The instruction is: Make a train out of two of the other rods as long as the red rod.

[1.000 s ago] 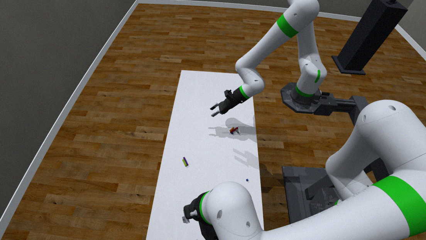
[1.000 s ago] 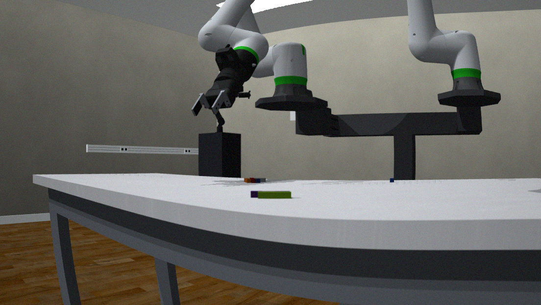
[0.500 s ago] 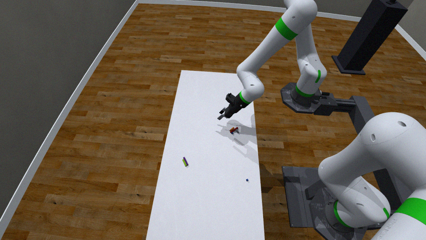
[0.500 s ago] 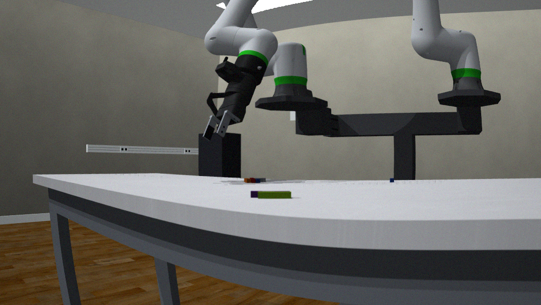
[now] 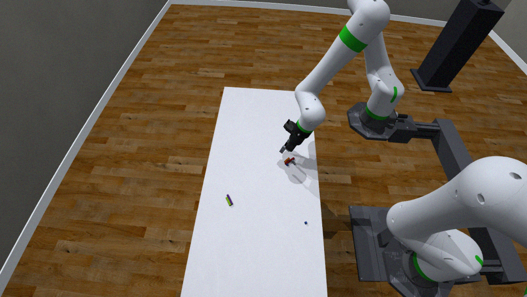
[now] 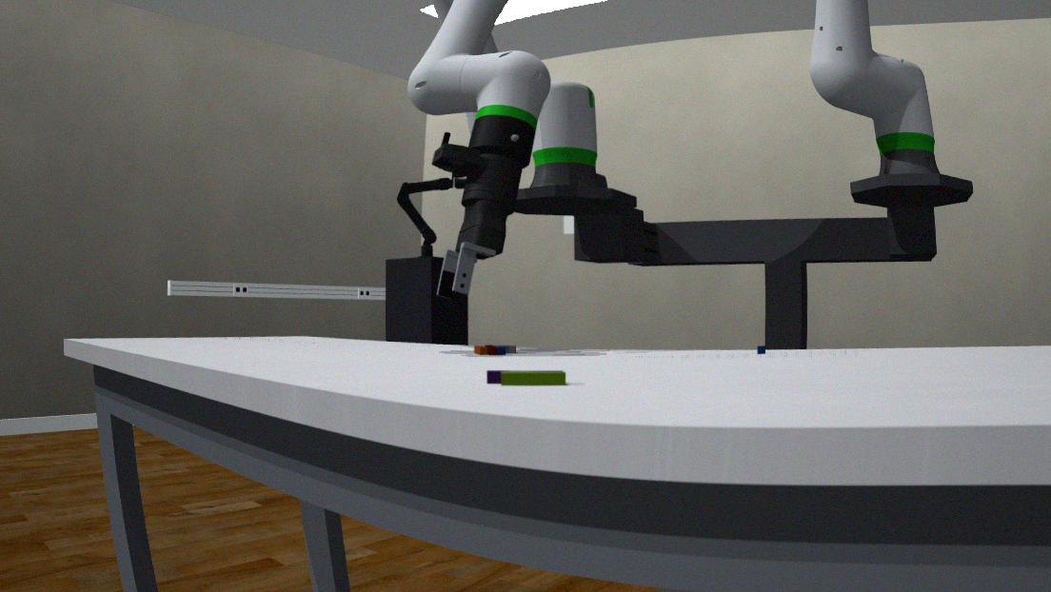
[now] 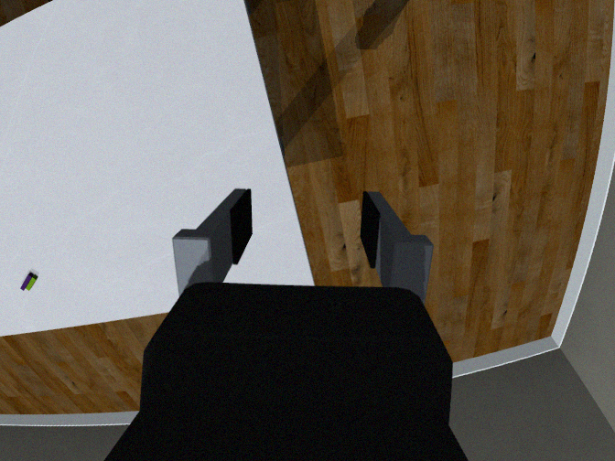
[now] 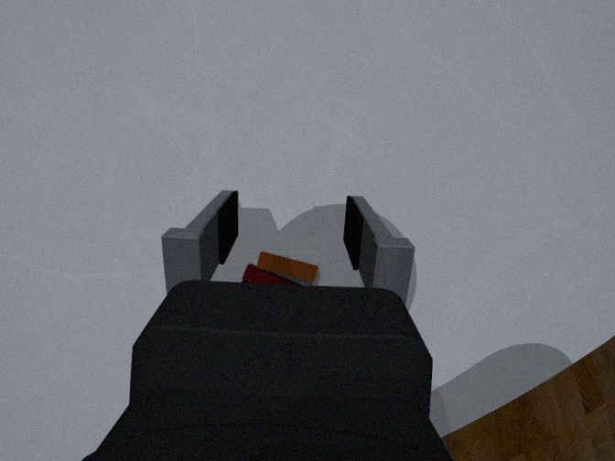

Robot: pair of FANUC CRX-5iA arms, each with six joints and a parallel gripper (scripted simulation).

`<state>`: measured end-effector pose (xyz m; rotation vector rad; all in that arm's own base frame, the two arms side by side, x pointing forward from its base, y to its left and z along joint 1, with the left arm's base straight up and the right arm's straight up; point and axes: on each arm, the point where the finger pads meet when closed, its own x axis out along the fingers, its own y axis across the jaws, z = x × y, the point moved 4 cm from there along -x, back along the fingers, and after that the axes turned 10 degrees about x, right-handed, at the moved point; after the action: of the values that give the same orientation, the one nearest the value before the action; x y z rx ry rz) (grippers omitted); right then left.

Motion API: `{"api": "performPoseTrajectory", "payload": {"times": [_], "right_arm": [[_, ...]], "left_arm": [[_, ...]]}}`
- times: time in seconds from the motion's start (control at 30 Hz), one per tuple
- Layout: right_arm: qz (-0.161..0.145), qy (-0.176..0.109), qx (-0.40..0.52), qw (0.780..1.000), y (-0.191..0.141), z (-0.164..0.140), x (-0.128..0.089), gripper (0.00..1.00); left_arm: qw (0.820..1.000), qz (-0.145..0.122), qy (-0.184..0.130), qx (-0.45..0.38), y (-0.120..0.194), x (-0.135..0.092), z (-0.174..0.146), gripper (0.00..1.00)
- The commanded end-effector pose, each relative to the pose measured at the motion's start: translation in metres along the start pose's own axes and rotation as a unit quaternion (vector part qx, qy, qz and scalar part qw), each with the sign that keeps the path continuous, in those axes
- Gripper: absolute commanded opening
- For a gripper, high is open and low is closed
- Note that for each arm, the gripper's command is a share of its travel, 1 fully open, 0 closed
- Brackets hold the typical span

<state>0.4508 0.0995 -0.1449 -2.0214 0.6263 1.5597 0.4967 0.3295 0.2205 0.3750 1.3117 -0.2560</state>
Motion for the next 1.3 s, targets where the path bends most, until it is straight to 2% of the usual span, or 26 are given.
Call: {"api": "performPoseTrajectory", "payload": {"times": [0.0,0.17,0.27,0.33,0.37,0.63,0.83,0.9,0.93,1.0,1.27], "right_arm": [[0.029,-0.046,0.055,0.997,0.011,0.023,0.002,1.00],[0.062,-0.090,0.113,0.988,0.021,0.052,0.000,1.00],[0.069,-0.099,0.124,0.985,0.023,0.058,-0.001,1.00],[0.069,-0.099,0.124,0.985,0.023,0.058,-0.001,1.00],[0.069,-0.099,0.124,0.985,0.023,0.058,-0.001,1.00],[0.069,-0.099,0.124,0.985,0.023,0.058,-0.001,1.00],[0.069,-0.099,0.124,0.985,0.023,0.058,-0.001,1.00],[0.069,-0.099,0.124,0.985,0.023,0.058,-0.001,1.00],[0.069,-0.099,0.124,0.985,0.023,0.058,-0.001,1.00],[0.069,-0.099,0.124,0.985,0.023,0.058,-0.001,1.00],[0.069,-0.099,0.124,0.985,0.023,0.058,-0.001,1.00]], "left_arm": [[0.995,0.002,0.019,-0.099,0.025,-0.024,-0.059,1.00],[0.982,0.006,0.034,-0.187,0.037,-0.044,-0.112,1.00],[0.970,0.009,0.042,-0.240,0.042,-0.057,-0.144,1.00],[0.970,0.009,0.042,-0.240,0.042,-0.057,-0.144,1.00],[0.959,0.011,0.048,-0.280,0.046,-0.070,-0.175,1.00],[0.903,0.019,0.069,-0.425,0.043,-0.105,-0.254,1.00],[0.846,0.025,0.083,-0.526,0.032,-0.134,-0.315,1.00],[0.846,0.025,0.083,-0.526,0.032,-0.134,-0.315,1.00],[0.828,0.027,0.087,-0.553,0.025,-0.147,-0.343,1.00],[0.793,0.031,0.093,-0.601,0.017,-0.156,-0.360,1.00],[0.688,0.039,0.108,-0.717,-0.018,-0.196,-0.431,1.00]]}}
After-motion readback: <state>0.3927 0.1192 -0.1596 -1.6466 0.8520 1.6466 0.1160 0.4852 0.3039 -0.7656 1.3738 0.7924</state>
